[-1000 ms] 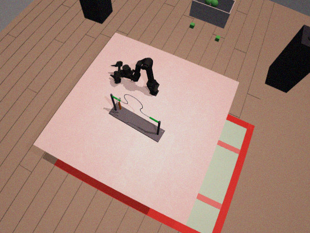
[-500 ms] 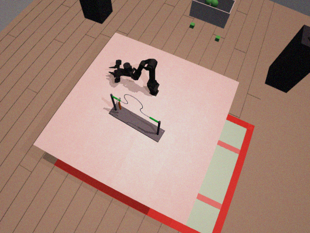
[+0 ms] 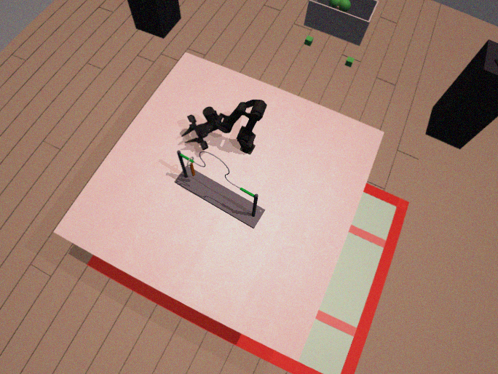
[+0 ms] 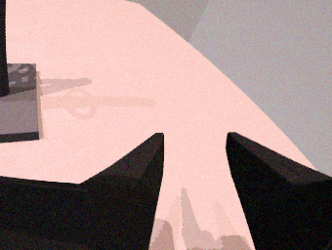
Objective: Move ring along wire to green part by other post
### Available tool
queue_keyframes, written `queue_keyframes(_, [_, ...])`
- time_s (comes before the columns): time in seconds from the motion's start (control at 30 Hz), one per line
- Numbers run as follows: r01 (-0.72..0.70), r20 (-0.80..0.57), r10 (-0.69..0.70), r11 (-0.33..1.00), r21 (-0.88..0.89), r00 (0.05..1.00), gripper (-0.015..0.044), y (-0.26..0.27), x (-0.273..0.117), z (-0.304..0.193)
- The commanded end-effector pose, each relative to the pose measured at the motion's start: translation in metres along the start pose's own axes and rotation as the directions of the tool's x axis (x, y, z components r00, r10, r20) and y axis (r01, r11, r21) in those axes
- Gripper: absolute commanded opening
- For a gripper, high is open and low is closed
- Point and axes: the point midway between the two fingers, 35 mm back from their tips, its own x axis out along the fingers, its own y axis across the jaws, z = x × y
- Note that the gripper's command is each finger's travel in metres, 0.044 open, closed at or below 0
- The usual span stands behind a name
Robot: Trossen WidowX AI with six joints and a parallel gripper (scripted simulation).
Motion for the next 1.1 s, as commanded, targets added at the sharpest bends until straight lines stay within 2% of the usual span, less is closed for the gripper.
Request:
queue_keyframes(0.0, [-0.2,0.087,0.192,0.976,0.089,0.977,0.016,0.047,-0.012,0.012])
queue_keyframes(0.17, [-0.514,0.247,0.465,0.834,0.2,0.85,0.016,0.116,-0.045,0.032])
queue_keyframes(0.23, [-0.586,0.288,0.522,0.78,0.22,0.803,0.016,0.132,-0.056,0.036])
queue_keyframes(0.47, [-0.595,0.291,0.531,0.772,0.221,0.796,0.016,0.134,-0.055,0.039])
queue_keyframes(0.9, [-0.592,0.298,0.526,0.779,0.208,0.796,0.016,0.137,-0.023,0.095])
queue_keyframes(1.07, [-0.592,0.301,0.525,0.779,0.208,0.796,0.016,0.139,-0.024,0.098])
